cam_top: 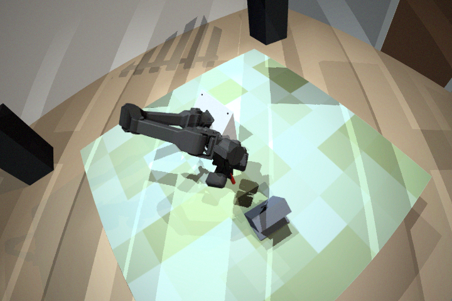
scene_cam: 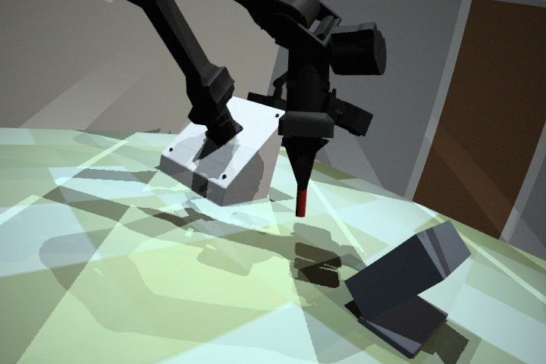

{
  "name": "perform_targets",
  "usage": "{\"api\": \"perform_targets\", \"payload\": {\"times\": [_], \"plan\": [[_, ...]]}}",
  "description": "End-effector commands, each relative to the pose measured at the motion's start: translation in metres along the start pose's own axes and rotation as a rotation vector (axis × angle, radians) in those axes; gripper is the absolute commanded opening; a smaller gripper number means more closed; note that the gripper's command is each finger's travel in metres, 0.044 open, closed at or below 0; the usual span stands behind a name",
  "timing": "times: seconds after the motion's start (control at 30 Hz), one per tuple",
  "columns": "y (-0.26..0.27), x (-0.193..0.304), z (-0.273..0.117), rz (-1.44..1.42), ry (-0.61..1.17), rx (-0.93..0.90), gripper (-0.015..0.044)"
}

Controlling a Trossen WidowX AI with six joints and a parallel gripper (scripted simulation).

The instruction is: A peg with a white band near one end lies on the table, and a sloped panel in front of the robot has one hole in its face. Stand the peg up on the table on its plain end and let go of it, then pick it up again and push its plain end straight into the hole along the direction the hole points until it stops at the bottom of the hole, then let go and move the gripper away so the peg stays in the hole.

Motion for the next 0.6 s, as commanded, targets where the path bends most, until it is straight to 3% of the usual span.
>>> {"api": "perform_targets", "payload": {"times": [0.0, 0.57], "plan": [[0.0033, -0.0008, 0.0024, -0.026, -0.013, 0.008, 0.0000], [0.0122, -0.0089, 0.0079, -0.093, -0.089, 0.044, 0.0000]]}}
Point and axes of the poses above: the point midway between the two fingers, 35 mm back from their tips, its own z axis out along the fingers, its own y axis across the jaws, x = y × z, the point moved 7 cm from there along -z, back along the fingers, and after that the axes turned 8 degrees about z, right-handed, at the moved point
